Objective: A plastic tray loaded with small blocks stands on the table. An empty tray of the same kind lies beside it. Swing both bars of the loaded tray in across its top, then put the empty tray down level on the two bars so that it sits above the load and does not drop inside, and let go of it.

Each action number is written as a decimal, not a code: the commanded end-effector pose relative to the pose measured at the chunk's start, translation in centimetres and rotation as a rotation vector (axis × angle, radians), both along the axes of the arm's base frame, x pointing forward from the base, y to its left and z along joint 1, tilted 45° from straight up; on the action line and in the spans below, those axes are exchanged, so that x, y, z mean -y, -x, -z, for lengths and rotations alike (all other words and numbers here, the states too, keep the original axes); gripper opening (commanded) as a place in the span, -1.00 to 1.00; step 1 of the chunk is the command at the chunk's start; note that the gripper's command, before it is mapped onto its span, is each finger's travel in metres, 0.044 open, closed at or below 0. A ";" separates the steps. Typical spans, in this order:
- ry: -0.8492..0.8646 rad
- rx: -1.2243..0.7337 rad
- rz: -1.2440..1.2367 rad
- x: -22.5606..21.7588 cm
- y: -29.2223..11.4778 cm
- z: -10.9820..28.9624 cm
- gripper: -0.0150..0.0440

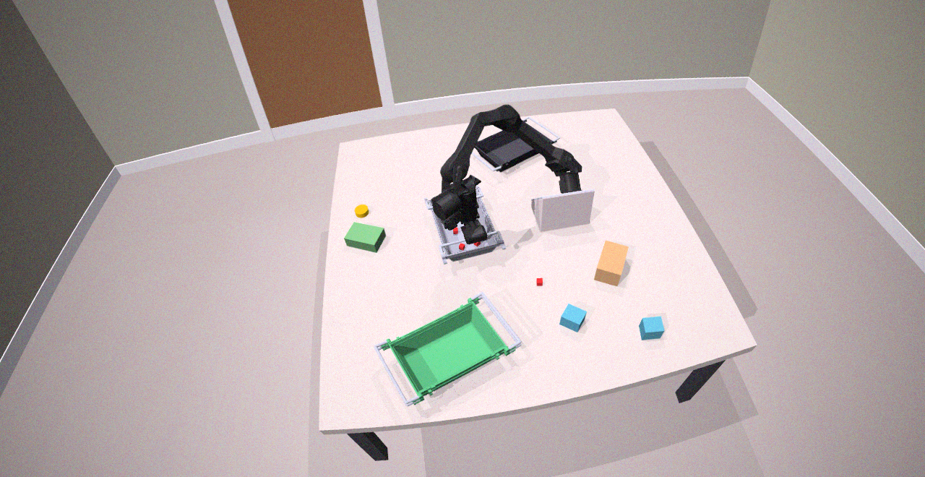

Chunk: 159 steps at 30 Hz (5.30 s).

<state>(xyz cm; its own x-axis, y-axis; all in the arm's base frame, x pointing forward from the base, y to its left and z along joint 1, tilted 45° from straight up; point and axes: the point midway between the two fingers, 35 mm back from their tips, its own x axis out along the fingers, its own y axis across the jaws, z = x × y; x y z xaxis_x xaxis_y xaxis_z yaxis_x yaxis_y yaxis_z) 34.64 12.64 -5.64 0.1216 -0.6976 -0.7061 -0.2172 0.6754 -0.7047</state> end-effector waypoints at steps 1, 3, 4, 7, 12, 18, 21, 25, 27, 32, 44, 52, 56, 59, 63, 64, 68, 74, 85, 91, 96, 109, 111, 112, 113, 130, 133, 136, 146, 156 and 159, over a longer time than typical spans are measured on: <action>0.000 -0.001 -0.002 0.0 0.0 0.1 -0.39; 0.000 -0.001 -0.002 0.0 0.0 0.1 -0.49; 0.000 -0.001 -0.002 0.0 0.0 0.1 -0.49; 0.000 -0.001 -0.002 0.0 0.0 0.1 -0.49; 0.000 -0.001 -0.002 0.0 0.0 0.1 -0.49; 0.000 0.000 0.000 0.0 0.0 0.0 -0.49; 0.000 0.000 0.000 0.0 0.0 0.0 -0.49; 0.000 0.000 0.000 0.0 0.0 0.0 -0.49; 0.000 0.000 0.000 0.0 0.0 0.0 -0.49; 0.000 0.000 0.000 0.0 0.0 0.0 -0.49; 0.000 0.000 0.000 0.0 0.0 0.0 -0.49; 0.000 0.000 0.000 0.0 0.0 0.0 -0.49; 0.000 0.000 0.000 0.0 0.0 0.0 -0.49; 0.000 0.000 0.000 0.0 0.0 0.0 -0.49; 0.000 0.000 0.000 0.0 0.0 0.0 -0.49; 0.000 0.000 0.000 0.0 0.0 0.0 -0.40; 0.000 0.000 0.000 0.0 0.0 0.0 -0.05; -0.003 -0.001 -0.001 -2.3 0.1 -2.1 0.49; -0.108 0.177 0.288 2.5 -1.6 -8.9 1.00; -0.212 0.425 0.638 10.5 -1.2 -14.4 1.00; -0.272 0.629 0.903 16.4 0.9 -18.1 1.00; -0.367 1.412 1.660 30.0 14.1 -26.9 1.00; -0.366 1.556 1.755 31.0 16.8 -27.7 1.00; -0.363 1.630 1.799 31.3 18.1 -28.1 1.00; -0.360 1.705 1.841 31.6 19.5 -28.5 1.00; -0.339 1.979 1.961 32.6 23.7 -28.9 1.00; -0.338 1.978 1.962 33.5 23.3 -28.1 1.00; -0.338 1.977 1.963 34.5 23.1 -27.1 1.00; -0.335 1.978 1.959 37.8 22.8 -23.8 1.00; -0.335 1.978 1.958 38.0 22.9 -23.5 1.00; -0.335 1.978 1.958 38.0 22.9 -23.5 0.85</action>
